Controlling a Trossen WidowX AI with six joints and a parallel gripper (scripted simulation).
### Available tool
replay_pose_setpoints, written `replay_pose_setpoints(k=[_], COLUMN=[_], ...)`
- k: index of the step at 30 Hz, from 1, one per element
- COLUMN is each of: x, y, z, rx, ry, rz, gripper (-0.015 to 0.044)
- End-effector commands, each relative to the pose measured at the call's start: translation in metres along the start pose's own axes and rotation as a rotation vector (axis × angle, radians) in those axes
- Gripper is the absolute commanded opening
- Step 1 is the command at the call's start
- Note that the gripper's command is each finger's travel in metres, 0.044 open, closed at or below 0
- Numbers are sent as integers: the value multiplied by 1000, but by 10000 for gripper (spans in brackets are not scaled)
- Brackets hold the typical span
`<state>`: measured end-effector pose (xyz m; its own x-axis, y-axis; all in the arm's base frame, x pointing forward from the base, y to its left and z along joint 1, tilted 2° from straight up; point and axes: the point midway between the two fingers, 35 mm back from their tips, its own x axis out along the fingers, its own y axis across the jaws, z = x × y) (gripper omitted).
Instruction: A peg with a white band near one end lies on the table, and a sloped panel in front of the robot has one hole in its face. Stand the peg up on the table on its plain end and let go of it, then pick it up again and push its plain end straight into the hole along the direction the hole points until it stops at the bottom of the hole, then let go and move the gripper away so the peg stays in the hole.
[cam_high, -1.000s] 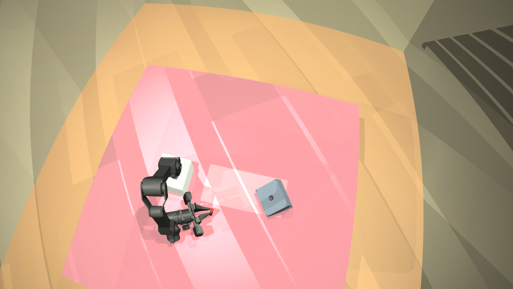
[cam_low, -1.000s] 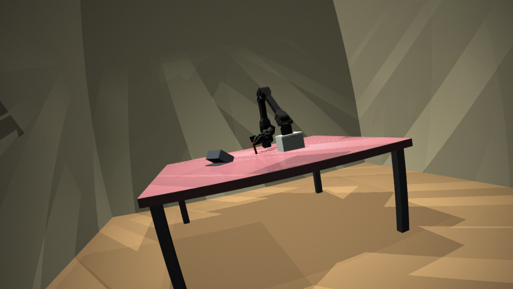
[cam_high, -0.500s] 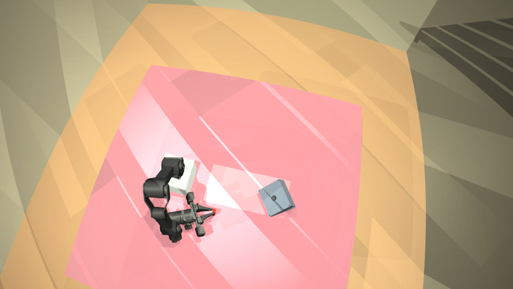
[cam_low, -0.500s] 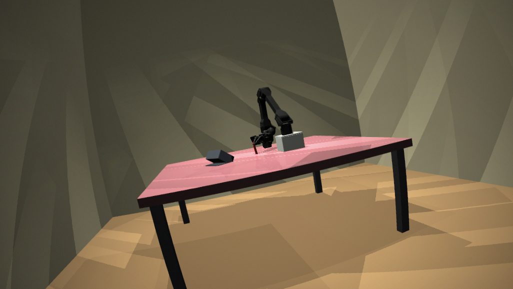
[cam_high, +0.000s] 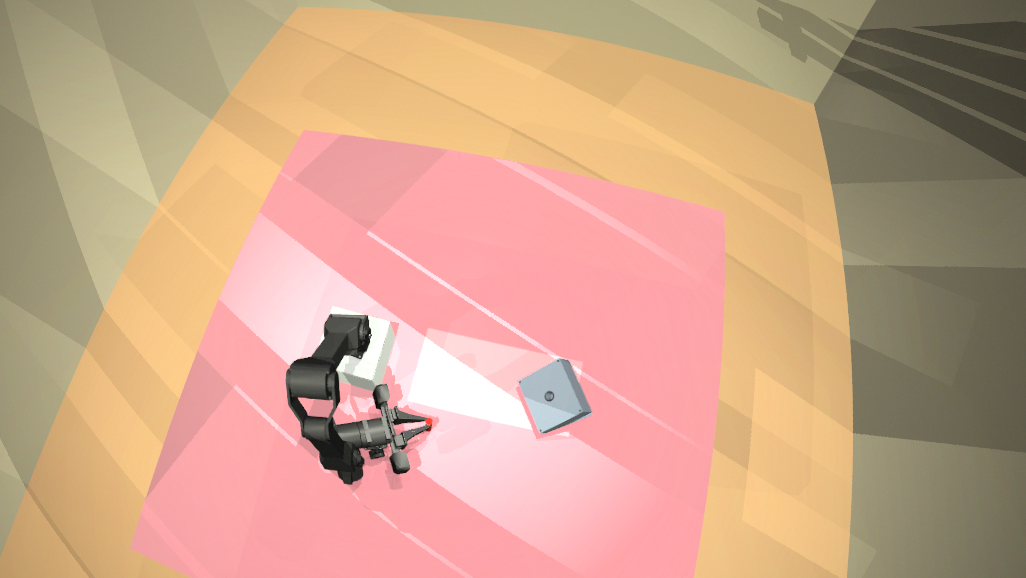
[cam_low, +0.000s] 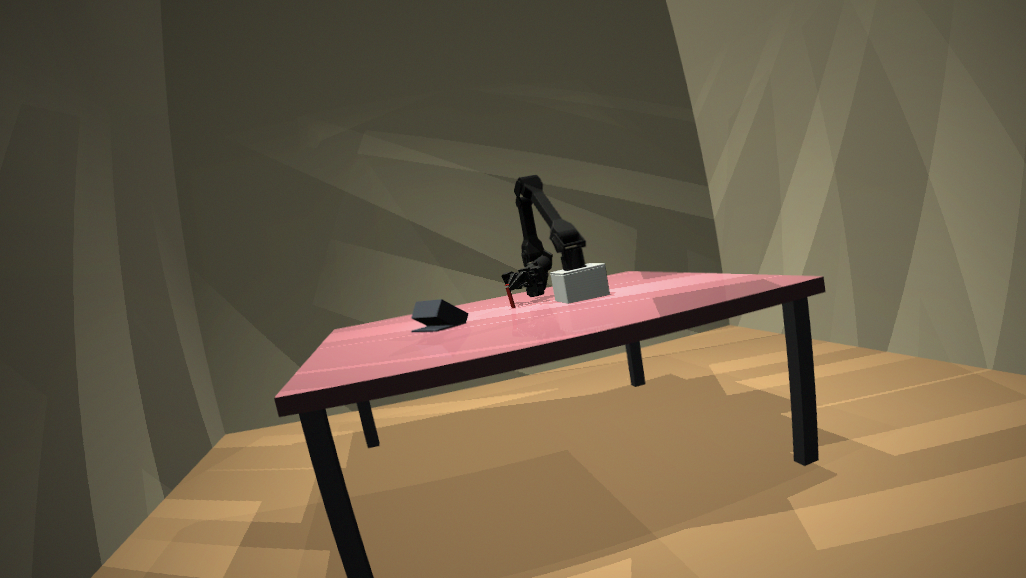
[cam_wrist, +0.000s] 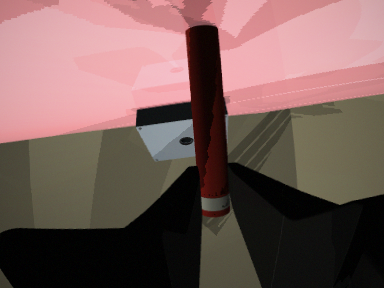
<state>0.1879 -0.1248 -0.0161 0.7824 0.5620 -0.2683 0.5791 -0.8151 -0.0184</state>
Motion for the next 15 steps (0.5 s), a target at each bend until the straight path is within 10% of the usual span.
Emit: replay_pose_setpoints(k=[1,15], x=[-1,-2], y=[0,-1], z=[1,3], rx=[-1,17], ry=[-1,15], rz=[-1,16], gripper=[49,49])
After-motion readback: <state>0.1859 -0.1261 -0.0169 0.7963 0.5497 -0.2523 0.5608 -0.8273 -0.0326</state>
